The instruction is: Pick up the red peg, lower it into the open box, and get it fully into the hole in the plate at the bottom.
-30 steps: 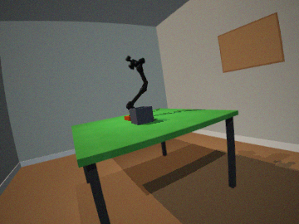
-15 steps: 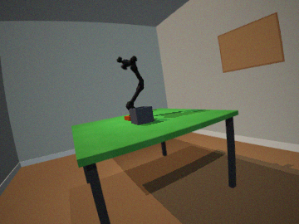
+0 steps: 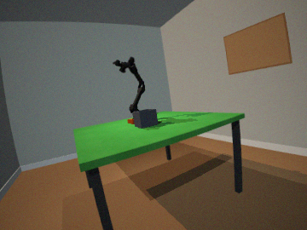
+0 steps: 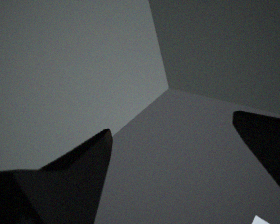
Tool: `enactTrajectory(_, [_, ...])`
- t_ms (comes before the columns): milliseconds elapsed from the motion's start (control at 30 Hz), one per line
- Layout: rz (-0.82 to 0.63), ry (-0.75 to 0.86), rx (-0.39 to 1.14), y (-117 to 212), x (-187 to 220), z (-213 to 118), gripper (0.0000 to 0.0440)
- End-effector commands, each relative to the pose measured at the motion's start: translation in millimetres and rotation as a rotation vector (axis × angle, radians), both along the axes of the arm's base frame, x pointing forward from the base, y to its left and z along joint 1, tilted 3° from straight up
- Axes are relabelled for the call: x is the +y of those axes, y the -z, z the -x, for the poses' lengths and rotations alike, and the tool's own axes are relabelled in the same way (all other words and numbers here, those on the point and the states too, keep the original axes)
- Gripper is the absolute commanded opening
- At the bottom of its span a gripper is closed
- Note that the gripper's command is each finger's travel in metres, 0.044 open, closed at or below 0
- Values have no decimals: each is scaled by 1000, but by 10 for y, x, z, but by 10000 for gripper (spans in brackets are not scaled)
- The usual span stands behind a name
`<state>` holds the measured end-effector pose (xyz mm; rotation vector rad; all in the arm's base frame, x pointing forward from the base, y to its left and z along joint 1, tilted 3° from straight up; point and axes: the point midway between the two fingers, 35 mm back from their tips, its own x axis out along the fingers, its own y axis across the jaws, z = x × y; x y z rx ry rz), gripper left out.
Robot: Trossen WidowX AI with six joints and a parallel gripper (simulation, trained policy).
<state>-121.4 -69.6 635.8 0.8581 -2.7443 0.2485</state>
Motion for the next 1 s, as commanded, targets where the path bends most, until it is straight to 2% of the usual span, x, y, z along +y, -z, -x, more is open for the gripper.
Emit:
enactTrajectory(0, [-44, -71, 9, 65, -236, -90, 440])
enactTrajectory(500, [-178, -348, 16, 367, -928, -563, 440])
enactTrajectory(967, [-287, -632, 49, 676, -1328, -1199, 440])
